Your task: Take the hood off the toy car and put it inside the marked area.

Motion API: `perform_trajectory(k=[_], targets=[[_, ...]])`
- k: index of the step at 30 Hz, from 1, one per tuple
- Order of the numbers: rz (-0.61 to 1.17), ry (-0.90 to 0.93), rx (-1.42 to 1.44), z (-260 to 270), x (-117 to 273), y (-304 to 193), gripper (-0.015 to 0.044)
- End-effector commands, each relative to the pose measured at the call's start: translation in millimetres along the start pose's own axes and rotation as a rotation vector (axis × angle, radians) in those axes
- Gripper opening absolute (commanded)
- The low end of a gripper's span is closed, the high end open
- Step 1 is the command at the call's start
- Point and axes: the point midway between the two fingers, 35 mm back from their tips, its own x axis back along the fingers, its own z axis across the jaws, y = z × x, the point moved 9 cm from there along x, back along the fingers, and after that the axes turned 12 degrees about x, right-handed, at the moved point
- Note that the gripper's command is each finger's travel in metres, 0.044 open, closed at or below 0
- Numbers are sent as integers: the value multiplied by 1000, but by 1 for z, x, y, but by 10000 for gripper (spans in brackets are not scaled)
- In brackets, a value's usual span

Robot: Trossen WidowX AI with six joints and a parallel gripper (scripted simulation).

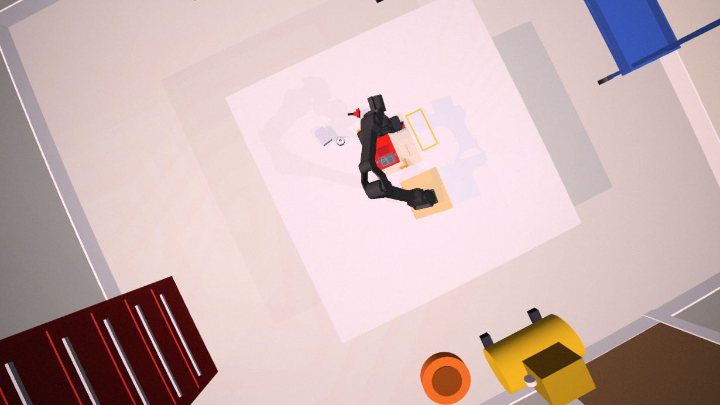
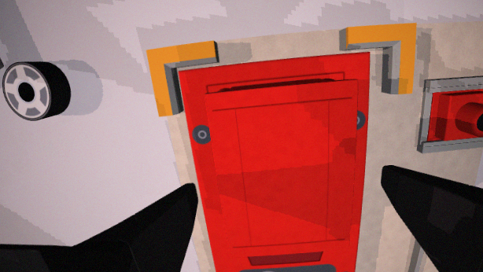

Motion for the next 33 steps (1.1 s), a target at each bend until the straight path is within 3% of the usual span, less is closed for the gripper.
perform_trajectory(k=[1,33], targets=[[8,8,-8,0,-5,-2,440],[8,8,-8,0,-18,-2,440]])
